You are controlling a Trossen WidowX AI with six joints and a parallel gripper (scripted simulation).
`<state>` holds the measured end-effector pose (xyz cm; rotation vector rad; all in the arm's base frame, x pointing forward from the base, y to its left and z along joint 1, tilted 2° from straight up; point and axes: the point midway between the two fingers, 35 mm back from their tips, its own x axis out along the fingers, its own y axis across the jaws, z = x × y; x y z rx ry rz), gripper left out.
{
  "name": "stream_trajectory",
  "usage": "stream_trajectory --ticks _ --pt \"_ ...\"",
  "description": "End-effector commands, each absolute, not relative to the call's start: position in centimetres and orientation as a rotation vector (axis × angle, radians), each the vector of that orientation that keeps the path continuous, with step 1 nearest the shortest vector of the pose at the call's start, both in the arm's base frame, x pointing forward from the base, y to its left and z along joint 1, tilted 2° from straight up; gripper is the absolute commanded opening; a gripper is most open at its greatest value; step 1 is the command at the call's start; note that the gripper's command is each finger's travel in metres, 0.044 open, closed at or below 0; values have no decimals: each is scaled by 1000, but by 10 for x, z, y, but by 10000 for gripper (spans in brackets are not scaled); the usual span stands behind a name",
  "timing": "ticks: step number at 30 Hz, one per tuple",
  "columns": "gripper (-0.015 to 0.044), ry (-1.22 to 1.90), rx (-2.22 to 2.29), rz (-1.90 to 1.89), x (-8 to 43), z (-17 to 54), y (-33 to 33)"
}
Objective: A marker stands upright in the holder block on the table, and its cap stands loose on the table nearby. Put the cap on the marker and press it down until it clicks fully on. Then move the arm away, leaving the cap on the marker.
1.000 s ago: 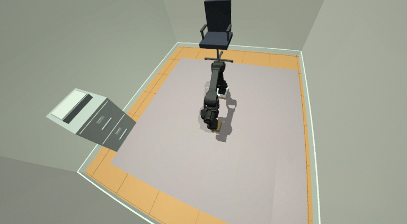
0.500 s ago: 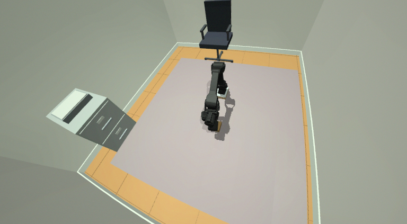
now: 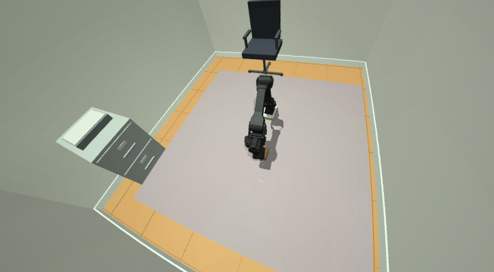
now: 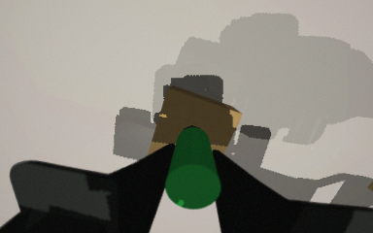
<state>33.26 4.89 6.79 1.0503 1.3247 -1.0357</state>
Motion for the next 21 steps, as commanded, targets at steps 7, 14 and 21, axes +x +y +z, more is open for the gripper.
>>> stream_trajectory --ticks 7,14,21 --pt "263 1325 1050 -1036 333 68 49" --pt "440 1325 1050 -1036 333 68 49" --pt "440 1324 1050 -1036 335 112 48"
